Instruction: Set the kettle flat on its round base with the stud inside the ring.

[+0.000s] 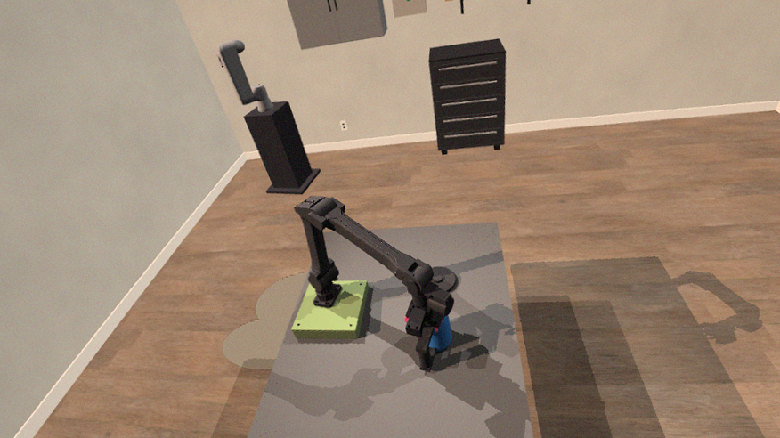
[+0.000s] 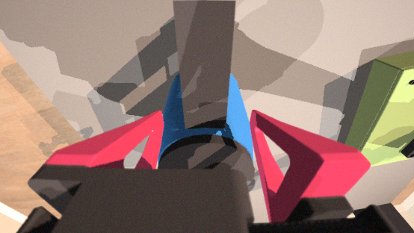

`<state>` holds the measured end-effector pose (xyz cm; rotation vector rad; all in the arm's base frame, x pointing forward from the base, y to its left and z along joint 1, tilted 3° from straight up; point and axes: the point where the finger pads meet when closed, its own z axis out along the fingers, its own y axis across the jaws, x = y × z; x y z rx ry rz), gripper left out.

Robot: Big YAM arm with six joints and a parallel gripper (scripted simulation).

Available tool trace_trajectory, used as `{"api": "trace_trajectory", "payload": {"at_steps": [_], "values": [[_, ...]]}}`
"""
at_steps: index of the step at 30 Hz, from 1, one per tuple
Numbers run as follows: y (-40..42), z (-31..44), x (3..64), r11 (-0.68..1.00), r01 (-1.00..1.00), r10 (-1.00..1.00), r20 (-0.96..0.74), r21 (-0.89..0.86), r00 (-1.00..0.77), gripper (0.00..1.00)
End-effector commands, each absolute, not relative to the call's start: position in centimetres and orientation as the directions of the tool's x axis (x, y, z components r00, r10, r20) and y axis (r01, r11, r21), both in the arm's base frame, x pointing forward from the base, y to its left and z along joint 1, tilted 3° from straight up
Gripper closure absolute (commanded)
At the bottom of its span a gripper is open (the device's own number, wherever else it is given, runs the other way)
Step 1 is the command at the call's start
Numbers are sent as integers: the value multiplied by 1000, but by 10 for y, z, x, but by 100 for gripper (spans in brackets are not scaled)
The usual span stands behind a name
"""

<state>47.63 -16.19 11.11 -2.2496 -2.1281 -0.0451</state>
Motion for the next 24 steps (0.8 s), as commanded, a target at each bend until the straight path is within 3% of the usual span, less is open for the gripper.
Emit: {"api": "trace_trajectory", "payload": {"at_steps": [1,24], "values": [[-163,134,501,-55,997,998,33,51,53,26],[-164,130,499,-56,998,998,35,42,55,26]]}}
